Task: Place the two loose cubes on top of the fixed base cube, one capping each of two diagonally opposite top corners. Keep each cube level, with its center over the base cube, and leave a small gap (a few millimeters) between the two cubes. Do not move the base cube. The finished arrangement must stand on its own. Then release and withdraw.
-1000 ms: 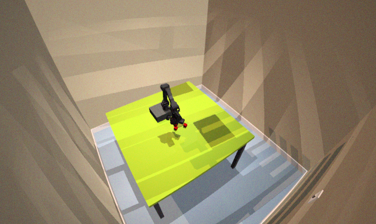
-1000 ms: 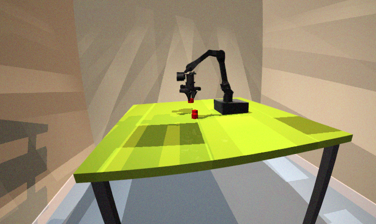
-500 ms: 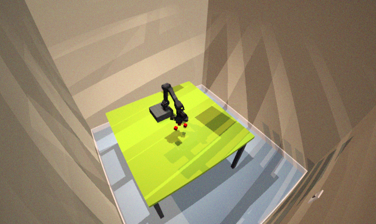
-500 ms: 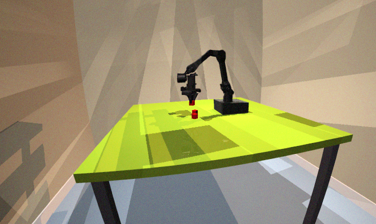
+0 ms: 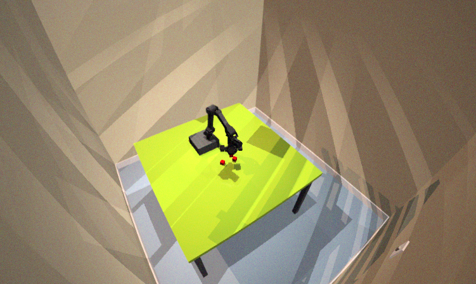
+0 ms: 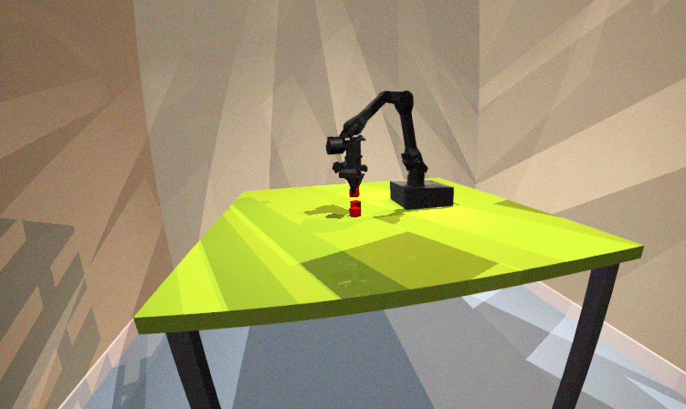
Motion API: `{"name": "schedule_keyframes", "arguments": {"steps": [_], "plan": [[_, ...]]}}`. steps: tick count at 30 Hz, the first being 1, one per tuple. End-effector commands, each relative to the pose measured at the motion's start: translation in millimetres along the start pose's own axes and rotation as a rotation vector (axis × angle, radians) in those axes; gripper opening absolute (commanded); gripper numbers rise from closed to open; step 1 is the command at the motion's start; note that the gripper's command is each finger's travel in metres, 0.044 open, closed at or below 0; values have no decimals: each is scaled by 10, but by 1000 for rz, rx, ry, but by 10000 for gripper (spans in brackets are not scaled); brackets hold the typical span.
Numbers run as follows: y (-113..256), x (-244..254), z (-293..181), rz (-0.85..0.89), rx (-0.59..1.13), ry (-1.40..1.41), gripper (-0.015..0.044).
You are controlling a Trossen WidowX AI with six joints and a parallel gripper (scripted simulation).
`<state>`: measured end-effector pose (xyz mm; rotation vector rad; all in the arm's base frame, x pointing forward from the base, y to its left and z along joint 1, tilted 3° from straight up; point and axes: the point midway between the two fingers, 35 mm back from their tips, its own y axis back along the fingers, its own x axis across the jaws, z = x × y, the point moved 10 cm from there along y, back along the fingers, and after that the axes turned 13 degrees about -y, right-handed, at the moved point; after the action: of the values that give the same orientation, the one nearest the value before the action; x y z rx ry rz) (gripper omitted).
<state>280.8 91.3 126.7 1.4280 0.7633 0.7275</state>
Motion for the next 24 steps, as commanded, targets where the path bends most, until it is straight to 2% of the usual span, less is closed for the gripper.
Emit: {"name": "schedule_keyframes", "arguments": {"steps": [1, 11, 18, 24], "plan": [[-27, 55, -94, 2, 5, 51, 105], [-88, 192, -350, 2, 7, 183, 105], [-94, 195, -355, 2, 7, 185, 105], [-240, 193, -356, 2, 7, 186, 105]]}}
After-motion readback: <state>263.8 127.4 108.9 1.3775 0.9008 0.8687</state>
